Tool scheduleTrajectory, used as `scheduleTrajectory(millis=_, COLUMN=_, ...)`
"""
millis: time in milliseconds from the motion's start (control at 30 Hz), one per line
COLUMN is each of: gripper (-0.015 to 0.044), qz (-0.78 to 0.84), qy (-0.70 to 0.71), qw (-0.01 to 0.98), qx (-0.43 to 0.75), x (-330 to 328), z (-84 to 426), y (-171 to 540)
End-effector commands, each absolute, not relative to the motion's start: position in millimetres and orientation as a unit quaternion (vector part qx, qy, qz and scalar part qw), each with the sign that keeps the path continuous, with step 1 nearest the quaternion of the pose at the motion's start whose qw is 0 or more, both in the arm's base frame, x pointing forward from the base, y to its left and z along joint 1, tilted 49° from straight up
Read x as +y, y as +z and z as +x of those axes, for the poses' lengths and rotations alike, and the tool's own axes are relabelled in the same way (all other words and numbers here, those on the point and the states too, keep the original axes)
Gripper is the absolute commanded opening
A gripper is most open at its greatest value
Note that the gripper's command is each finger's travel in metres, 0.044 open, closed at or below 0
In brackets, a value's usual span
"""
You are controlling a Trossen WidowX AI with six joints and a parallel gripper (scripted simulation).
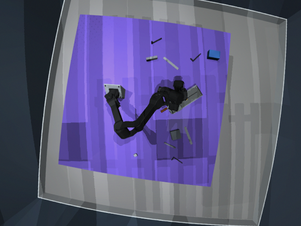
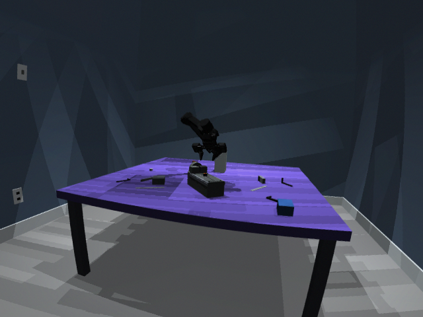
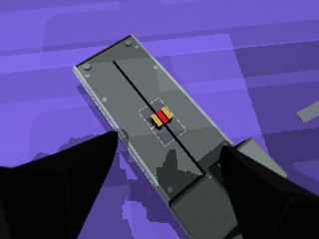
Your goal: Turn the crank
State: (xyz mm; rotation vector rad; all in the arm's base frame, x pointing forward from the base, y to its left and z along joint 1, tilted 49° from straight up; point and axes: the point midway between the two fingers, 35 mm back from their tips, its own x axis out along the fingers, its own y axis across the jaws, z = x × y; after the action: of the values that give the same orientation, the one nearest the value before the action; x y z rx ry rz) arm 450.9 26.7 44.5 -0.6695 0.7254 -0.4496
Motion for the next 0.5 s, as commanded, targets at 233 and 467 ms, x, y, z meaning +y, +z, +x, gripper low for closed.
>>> scheduleTrajectory(millis=233, gripper=0.044, qz=-0.318, qy=-0.214, qw=0.857, qx=0.346, x=61.9, z=451.3, y=75.1)
scheduleTrajectory(millis=467, gripper=0.044, qz=-0.318, qy=-0.214, qw=0.857, qx=0.346, x=61.9, z=451.3, y=75.1)
